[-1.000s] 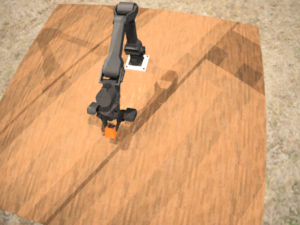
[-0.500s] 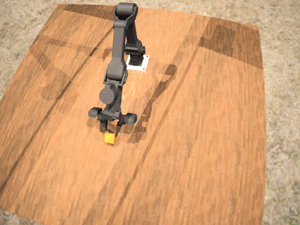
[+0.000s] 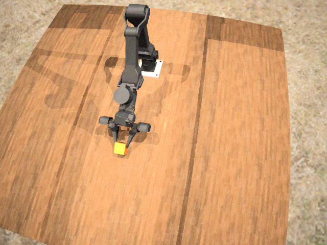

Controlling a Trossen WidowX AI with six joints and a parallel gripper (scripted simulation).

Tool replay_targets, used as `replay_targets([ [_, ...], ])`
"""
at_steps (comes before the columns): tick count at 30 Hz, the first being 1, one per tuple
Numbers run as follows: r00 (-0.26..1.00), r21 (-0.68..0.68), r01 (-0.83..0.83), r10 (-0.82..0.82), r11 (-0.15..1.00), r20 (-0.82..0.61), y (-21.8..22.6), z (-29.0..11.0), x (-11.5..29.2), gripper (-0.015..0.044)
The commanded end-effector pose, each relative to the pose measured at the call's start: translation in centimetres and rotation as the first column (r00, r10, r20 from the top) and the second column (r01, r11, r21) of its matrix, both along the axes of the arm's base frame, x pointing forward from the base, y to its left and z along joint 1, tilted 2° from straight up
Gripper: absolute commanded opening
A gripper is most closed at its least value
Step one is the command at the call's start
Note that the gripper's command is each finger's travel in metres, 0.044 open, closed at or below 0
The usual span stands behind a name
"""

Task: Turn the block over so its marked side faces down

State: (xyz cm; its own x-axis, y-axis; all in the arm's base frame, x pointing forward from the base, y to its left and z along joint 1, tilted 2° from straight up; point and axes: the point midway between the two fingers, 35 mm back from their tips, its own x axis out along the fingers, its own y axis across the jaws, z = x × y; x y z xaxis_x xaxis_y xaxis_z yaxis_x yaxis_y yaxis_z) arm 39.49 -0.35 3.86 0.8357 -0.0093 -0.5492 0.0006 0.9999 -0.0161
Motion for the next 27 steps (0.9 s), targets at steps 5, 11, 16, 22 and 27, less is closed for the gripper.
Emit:
replay_targets([
  [5, 0.998, -0.003, -0.007, 0.007, 1.000, 0.055, 0.04, 0.20, -0.44, 0.0000],
  [11, 0.997, -0.003, -0.007, 0.008, 1.000, 0.080, 0.05, 0.39, -0.48, 0.0000],
  [16, 0.997, -0.003, -0.007, 0.008, 1.000, 0.080, 0.05, 0.39, -0.48, 0.0000],
  [22, 0.997, -0.003, -0.007, 0.008, 1.000, 0.080, 0.05, 0.39, -0.48, 0.0026],
  [27, 0.997, -0.003, -0.007, 0.008, 1.000, 0.080, 0.05, 0.39, -0.48, 0.0158],
])
